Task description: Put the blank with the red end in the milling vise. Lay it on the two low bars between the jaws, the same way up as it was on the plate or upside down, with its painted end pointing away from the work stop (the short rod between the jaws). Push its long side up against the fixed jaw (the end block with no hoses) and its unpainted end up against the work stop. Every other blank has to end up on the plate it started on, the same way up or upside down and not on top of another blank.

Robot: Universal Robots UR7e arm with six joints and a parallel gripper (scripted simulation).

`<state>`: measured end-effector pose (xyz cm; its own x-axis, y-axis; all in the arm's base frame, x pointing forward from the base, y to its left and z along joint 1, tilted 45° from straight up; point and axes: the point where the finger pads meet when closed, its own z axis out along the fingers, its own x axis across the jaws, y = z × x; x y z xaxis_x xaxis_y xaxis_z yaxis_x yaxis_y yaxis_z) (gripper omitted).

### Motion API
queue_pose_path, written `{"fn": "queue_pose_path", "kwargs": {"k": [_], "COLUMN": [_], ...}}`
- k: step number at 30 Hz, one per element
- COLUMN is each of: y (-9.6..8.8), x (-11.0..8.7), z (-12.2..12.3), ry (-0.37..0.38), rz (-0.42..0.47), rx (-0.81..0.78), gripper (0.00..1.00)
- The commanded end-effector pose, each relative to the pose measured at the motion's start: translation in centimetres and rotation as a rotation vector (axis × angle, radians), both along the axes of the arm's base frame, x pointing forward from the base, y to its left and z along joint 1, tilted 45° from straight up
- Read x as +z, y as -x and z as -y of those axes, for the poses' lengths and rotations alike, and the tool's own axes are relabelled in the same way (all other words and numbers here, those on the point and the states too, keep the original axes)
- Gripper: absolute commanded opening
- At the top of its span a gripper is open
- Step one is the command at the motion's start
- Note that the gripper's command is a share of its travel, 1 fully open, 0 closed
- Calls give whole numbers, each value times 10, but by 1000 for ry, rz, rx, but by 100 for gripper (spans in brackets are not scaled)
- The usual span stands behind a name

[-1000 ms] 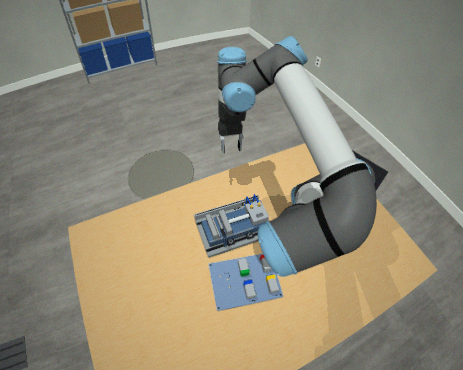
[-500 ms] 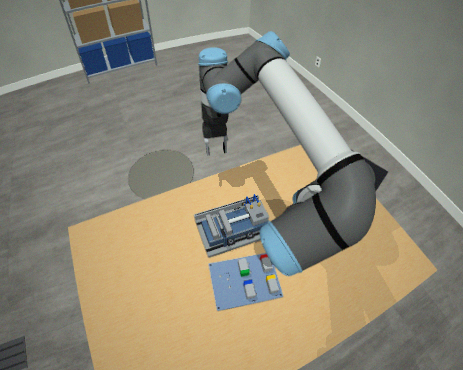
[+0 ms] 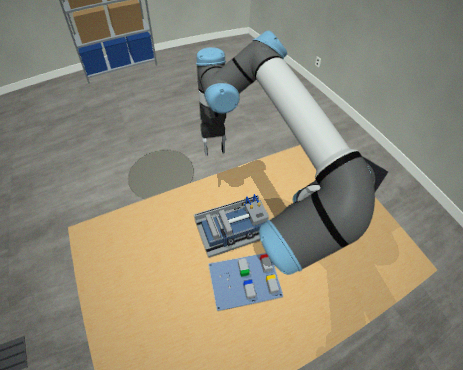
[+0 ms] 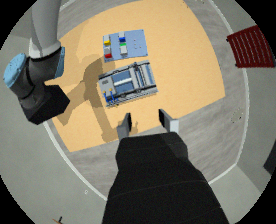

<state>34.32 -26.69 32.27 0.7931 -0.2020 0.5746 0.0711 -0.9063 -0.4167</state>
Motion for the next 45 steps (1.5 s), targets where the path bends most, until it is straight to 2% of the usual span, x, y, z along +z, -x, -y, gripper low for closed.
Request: {"fn": "queue_pose_path", "kwargs": {"k": [1,45], "y": [2,10], "x": [-2,-9], "z": [0,-1], "ry": [0,1], "rz": [0,0], "rx": [-2,-1], "gripper": [100,100]}}
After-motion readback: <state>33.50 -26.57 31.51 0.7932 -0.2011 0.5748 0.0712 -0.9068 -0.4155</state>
